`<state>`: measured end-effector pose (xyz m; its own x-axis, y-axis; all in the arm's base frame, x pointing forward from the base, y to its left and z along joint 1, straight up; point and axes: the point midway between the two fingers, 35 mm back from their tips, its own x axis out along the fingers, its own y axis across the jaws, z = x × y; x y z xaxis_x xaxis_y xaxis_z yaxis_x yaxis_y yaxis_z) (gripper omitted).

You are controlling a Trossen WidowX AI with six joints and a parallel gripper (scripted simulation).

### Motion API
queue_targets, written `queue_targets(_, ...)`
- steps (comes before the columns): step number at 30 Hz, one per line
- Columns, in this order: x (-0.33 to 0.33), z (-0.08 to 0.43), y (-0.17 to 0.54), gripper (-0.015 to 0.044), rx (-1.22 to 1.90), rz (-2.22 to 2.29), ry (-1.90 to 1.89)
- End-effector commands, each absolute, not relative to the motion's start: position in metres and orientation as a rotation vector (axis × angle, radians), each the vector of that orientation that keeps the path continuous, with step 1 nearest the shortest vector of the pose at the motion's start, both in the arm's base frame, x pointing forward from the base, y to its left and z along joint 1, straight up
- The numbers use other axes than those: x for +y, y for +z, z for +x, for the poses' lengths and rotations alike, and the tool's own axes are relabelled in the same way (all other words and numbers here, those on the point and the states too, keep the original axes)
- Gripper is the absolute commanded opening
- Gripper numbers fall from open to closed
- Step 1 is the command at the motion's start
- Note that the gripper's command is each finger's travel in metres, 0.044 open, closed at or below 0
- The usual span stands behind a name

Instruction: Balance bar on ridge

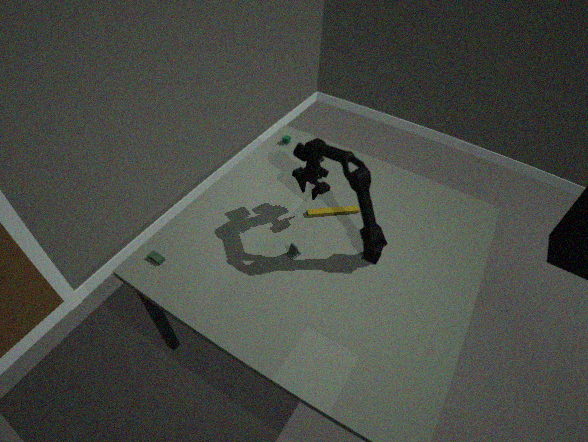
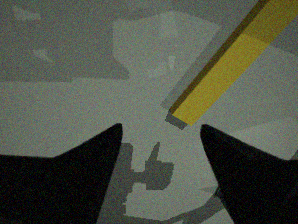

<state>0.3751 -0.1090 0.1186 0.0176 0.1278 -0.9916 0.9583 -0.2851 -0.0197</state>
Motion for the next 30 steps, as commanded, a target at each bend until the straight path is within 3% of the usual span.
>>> queue_targets(1, -0.111, 0.37, 0.118, 0.0315, 1.199, 1.442, -1.286)
queue_targets(30, -0.117, 0.341, 0.122, 0.0315, 1.462, 0.779, -0.655)
